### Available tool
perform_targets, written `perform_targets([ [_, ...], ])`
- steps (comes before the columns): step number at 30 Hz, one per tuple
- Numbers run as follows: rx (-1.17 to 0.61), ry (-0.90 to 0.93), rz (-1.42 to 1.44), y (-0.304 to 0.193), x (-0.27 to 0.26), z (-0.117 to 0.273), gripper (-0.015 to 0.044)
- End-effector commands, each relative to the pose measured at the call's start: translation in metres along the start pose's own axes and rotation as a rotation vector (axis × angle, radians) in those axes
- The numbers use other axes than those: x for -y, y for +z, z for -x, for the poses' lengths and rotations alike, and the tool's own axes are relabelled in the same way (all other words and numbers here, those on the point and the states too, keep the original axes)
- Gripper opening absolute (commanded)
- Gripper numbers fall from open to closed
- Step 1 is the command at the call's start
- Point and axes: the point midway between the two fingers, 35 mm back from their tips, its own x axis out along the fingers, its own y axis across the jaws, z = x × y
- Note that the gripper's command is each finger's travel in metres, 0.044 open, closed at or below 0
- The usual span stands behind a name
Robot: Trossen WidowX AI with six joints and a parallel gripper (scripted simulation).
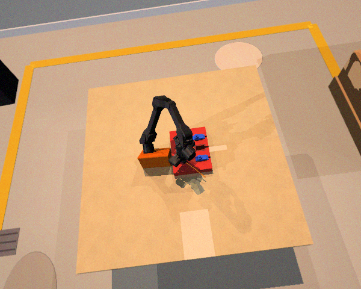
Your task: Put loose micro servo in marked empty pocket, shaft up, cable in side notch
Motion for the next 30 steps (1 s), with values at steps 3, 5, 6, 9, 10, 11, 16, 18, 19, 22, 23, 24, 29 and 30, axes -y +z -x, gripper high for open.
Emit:
perform_targets([
  [3,0.002,0.004,-0.005,0.0,0.0,0.0,0.0098],
  [5,0.002,0.004,-0.005,0.0,0.0,0.0,0.0085],
  [6,0.002,0.004,-0.005,0.0,0.0,0.001,0.0059],
  [9,0.003,0.004,-0.005,0.001,0.0,0.007,0.0],
  [10,0.003,0.004,-0.005,0.001,0.0,0.011,0.0],
  [11,0.002,0.003,-0.005,0.0,0.0,0.016,0.0],
  [16,0.002,0.003,-0.006,-0.005,-0.001,0.03,0.0],
  [18,0.002,0.003,-0.006,-0.005,-0.001,0.03,0.0],
  [19,0.002,0.003,-0.006,-0.005,-0.002,0.03,0.0],
  [22,0.002,0.003,-0.006,-0.007,-0.002,0.03,0.0],
  [23,0.002,0.003,-0.006,-0.007,-0.002,0.03,0.0],
  [24,0.002,0.003,-0.006,-0.007,-0.002,0.03,0.0],
  [29,0.002,0.003,-0.006,-0.004,-0.005,0.03,0.0],
  [30,0.002,0.004,-0.005,-0.002,-0.007,0.03,0.0],
])
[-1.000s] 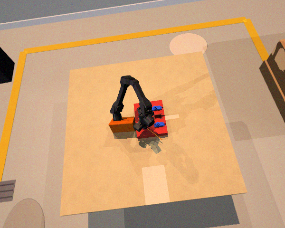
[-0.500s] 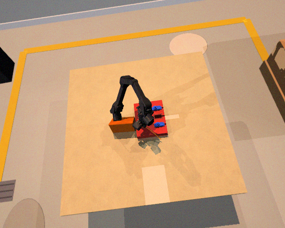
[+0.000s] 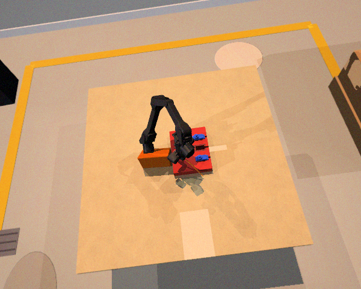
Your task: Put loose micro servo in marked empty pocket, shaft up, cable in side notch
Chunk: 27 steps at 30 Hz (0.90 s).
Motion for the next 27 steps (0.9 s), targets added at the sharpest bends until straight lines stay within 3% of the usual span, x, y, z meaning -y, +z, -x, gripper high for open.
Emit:
perform_targets([
  [1,0.007,-0.003,0.005,0.007,-0.006,0.002,0.0],
  [9,0.007,-0.002,0.006,0.016,-0.017,0.002,0.0],
  [27,0.003,0.0,0.004,-0.032,-0.067,0.002,0.0],
])
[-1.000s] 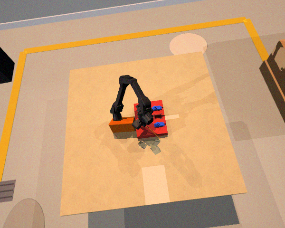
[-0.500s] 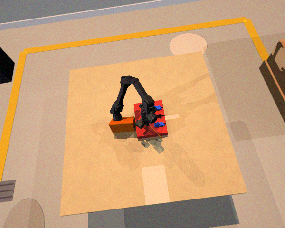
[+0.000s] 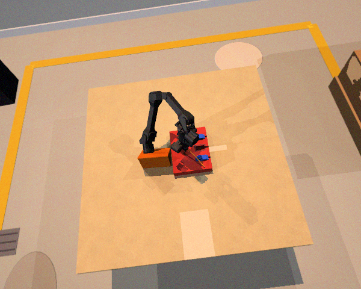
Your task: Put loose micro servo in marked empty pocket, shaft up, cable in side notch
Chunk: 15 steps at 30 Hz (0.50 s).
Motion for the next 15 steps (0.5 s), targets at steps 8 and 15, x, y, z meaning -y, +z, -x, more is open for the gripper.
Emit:
perform_targets([
  [8,0.006,0.005,0.171,-0.0046,-0.0043,0.0012,0.0],
  [15,0.006,0.005,0.405,-0.0046,-0.0043,0.0012,0.0],
])
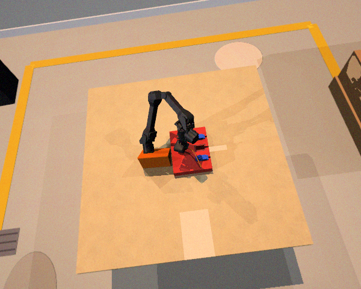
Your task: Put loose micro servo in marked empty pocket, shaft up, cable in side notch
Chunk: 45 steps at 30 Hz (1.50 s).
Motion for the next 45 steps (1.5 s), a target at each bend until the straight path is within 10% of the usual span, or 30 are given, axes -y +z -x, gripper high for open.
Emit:
perform_targets([
  [1,0.003,0.005,0.133,0.0,-0.001,0.001,0.0],
  [45,0.007,0.005,0.454,0.09,-0.046,0.002,0.0],
])
